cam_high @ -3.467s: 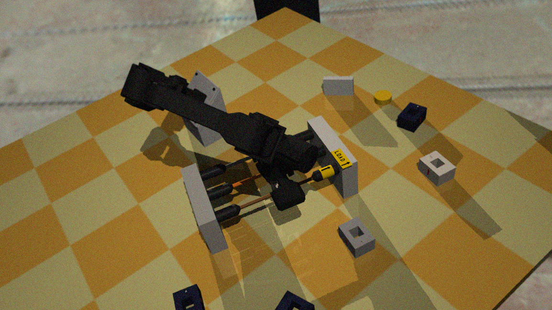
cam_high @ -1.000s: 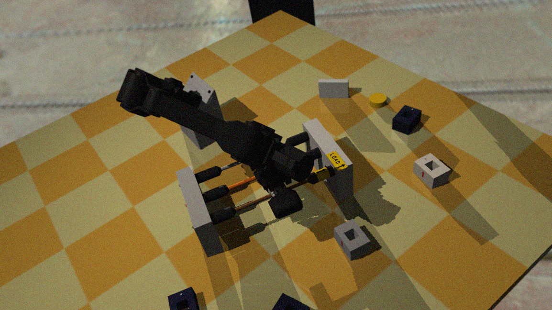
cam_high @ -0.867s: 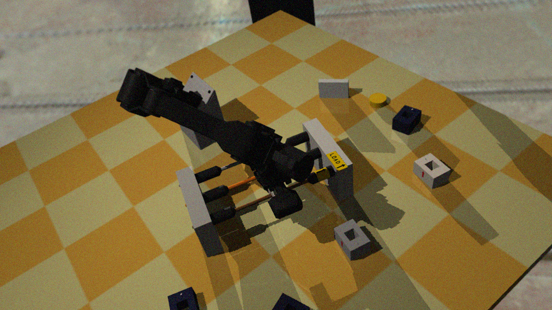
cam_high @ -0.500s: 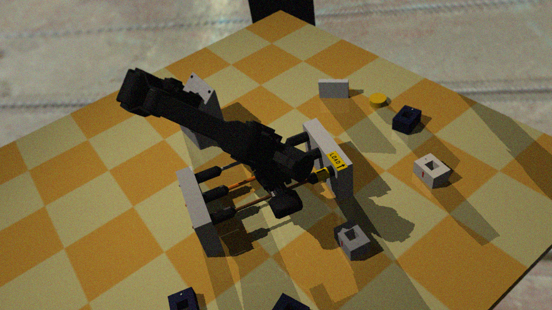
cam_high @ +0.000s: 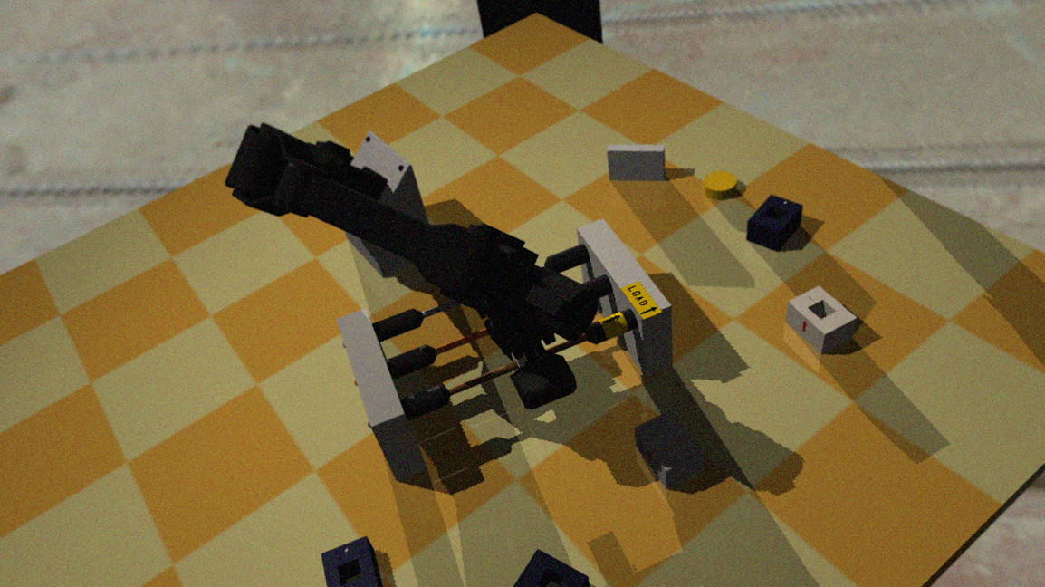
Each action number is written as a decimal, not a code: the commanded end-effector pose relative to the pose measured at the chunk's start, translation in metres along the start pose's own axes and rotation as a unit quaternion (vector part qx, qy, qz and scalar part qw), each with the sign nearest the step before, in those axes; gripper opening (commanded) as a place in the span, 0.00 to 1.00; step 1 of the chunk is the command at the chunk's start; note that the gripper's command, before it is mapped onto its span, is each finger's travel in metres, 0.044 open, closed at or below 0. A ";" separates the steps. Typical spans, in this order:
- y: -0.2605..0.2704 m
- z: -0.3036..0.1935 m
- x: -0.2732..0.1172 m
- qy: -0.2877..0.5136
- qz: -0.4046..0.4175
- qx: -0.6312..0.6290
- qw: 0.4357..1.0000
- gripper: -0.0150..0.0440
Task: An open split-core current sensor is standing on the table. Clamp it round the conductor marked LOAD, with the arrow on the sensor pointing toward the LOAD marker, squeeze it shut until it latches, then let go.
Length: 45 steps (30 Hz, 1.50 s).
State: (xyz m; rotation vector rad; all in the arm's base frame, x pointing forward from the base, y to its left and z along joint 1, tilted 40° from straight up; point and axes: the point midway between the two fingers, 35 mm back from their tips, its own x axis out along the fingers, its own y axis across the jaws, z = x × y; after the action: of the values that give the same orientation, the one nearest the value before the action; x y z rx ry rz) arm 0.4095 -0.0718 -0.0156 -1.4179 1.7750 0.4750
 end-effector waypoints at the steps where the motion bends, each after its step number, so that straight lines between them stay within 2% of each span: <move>1: 0.000 0.000 0.000 0.000 0.000 0.000 1.000 0.57; 11: 0.000 0.000 0.000 0.000 0.000 0.000 1.000 0.46; 16: 0.000 0.000 -0.003 0.001 0.000 -0.002 1.000 0.25; 44: 0.002 -0.001 0.005 0.001 0.002 -0.003 1.000 0.25; 45: 0.002 0.000 0.000 0.001 0.002 -0.002 1.000 0.30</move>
State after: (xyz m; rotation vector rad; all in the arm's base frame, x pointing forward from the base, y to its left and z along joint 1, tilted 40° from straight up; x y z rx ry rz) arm 0.4079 -0.0717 -0.0163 -1.4195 1.7780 0.4795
